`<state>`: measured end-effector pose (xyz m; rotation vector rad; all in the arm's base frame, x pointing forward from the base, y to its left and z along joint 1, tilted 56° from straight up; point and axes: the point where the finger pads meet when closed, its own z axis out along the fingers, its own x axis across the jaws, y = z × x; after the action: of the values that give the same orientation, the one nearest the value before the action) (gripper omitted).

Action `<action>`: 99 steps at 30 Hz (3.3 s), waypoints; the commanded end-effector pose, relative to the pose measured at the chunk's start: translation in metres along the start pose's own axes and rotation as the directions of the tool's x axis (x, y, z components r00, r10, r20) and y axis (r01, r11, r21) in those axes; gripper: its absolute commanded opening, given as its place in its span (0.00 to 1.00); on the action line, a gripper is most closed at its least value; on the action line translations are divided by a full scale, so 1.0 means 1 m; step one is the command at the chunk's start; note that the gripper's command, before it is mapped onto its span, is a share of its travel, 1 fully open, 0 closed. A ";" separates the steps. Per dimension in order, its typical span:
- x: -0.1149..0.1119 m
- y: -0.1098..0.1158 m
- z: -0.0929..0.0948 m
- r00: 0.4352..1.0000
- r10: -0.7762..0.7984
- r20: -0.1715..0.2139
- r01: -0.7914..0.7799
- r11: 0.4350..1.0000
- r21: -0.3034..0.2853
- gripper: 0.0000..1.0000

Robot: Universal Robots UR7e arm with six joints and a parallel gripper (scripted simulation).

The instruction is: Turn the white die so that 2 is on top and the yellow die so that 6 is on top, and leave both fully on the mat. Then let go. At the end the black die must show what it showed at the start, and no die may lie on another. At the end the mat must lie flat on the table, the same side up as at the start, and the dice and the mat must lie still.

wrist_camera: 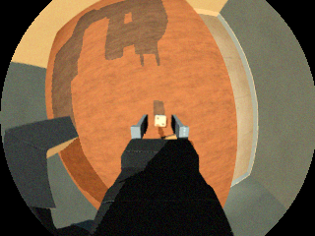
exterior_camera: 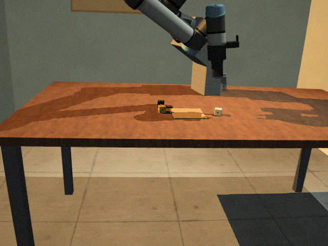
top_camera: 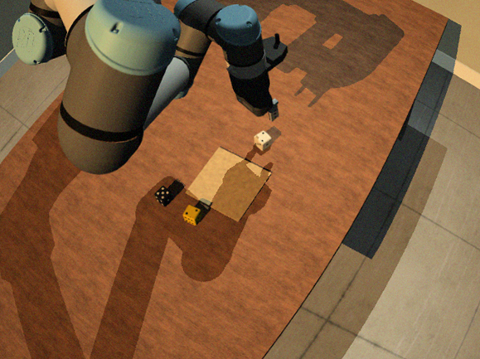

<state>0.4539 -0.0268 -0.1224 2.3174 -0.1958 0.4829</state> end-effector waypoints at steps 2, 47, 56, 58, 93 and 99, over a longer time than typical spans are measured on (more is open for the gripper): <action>0.001 -0.004 -0.003 1.000 0.001 -0.006 -0.001 0.995 -0.098 0.87; 0.003 0.015 0.019 0.999 0.049 -0.016 -0.051 0.990 -0.129 0.87; 0.003 0.015 0.019 0.999 0.049 -0.016 -0.051 0.990 -0.129 0.87; 0.003 0.015 0.019 0.999 0.049 -0.016 -0.051 0.990 -0.129 0.87; 0.003 0.017 0.032 0.999 0.049 -0.016 -0.051 0.990 -0.129 0.87; 0.003 0.018 0.041 0.999 0.049 -0.016 -0.051 0.990 -0.129 0.87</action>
<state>0.4613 -0.0636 -0.1329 2.1867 -0.2722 0.4946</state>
